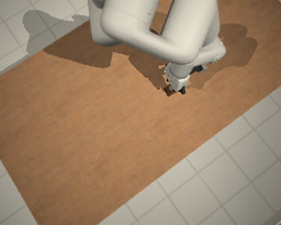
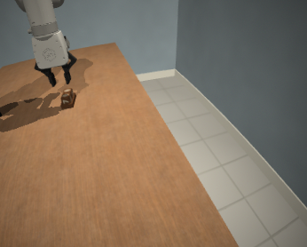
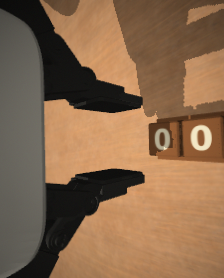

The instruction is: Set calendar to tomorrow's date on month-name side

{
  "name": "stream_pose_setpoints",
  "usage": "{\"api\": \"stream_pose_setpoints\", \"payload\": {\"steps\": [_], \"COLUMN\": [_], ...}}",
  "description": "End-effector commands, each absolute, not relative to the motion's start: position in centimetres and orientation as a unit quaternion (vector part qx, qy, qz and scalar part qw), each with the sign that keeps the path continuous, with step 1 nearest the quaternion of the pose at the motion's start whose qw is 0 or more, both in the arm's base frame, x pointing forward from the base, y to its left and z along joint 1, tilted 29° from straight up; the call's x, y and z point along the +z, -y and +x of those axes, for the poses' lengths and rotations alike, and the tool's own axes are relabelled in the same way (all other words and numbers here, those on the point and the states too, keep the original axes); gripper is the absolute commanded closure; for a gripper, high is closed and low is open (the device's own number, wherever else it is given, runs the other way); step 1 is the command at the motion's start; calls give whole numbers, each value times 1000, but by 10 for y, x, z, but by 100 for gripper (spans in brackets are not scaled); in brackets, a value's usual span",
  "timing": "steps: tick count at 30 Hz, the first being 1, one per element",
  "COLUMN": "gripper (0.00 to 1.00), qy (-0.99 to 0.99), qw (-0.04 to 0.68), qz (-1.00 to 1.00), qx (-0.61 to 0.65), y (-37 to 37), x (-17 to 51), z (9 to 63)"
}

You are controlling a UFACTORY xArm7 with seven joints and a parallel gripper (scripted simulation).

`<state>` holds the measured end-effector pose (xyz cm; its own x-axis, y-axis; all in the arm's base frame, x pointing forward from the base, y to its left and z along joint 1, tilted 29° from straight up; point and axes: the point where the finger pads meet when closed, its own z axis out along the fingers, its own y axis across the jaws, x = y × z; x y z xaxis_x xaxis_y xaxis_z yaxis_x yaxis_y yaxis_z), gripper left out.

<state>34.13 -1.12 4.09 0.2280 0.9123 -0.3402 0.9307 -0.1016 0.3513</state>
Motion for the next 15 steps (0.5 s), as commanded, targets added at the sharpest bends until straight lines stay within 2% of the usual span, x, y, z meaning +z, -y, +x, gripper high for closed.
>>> {"api": "stream_pose_setpoints", "payload": {"steps": [1,7,8,15], "gripper": [51,51,0,0], "qy": [-621,-621,-621,-621], "qw": [248,248,248,248], "qz": [743,743,743,743], "qx": [-22,-22,-22,-22], "y": [4,2,2,2], "x": [56,61,61,61], "z": [337,336,336,336]}}
